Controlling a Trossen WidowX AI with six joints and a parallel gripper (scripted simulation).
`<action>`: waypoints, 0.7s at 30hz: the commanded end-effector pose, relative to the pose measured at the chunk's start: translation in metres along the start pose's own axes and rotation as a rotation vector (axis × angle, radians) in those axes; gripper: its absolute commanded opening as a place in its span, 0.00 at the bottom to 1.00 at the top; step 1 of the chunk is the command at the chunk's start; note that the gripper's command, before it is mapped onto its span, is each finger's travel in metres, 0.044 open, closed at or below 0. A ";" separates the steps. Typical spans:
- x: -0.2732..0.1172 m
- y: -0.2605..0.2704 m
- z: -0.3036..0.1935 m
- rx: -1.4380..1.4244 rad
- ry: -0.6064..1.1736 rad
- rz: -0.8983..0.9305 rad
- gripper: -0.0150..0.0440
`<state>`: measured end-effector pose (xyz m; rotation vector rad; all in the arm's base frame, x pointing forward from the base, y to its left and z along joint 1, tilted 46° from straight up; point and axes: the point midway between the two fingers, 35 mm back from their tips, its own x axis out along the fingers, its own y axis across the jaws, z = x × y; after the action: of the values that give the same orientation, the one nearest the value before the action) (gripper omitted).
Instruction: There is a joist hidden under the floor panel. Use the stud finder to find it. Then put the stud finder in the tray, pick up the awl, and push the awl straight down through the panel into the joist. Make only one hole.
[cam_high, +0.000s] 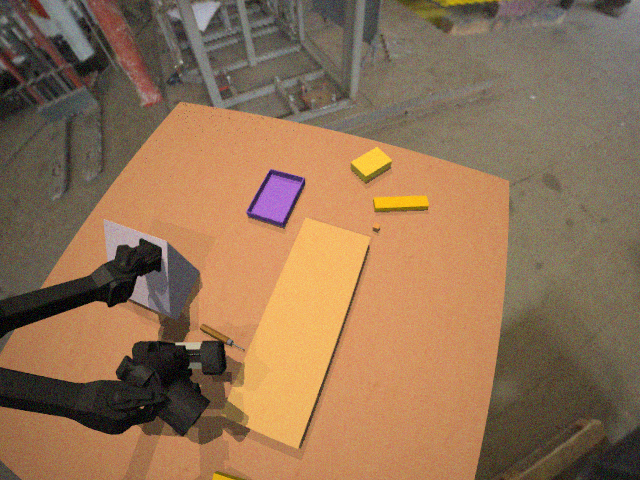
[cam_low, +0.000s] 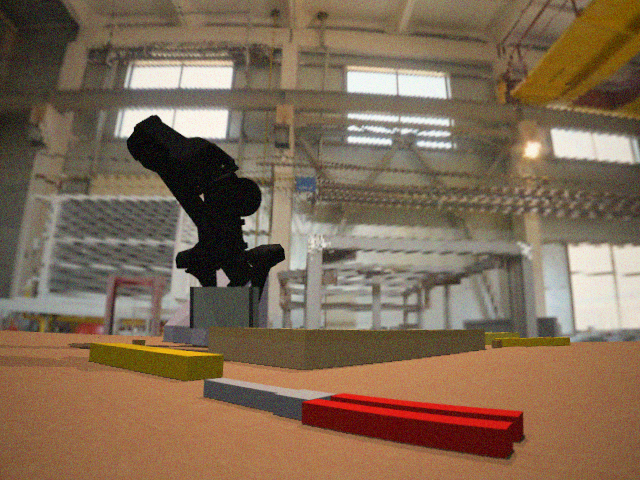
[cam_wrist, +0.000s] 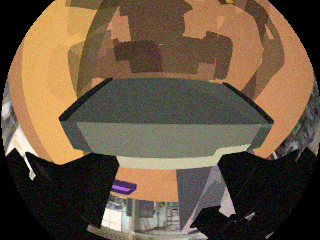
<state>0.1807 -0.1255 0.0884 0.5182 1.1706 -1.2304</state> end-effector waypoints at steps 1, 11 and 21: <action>0.000 0.001 0.000 -0.005 0.037 0.001 0.25; 0.000 0.001 0.003 -0.005 0.112 0.001 0.25; 0.000 0.000 0.004 -0.005 0.168 0.002 0.25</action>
<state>0.1824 -0.1292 0.0900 0.6139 1.2902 -1.2092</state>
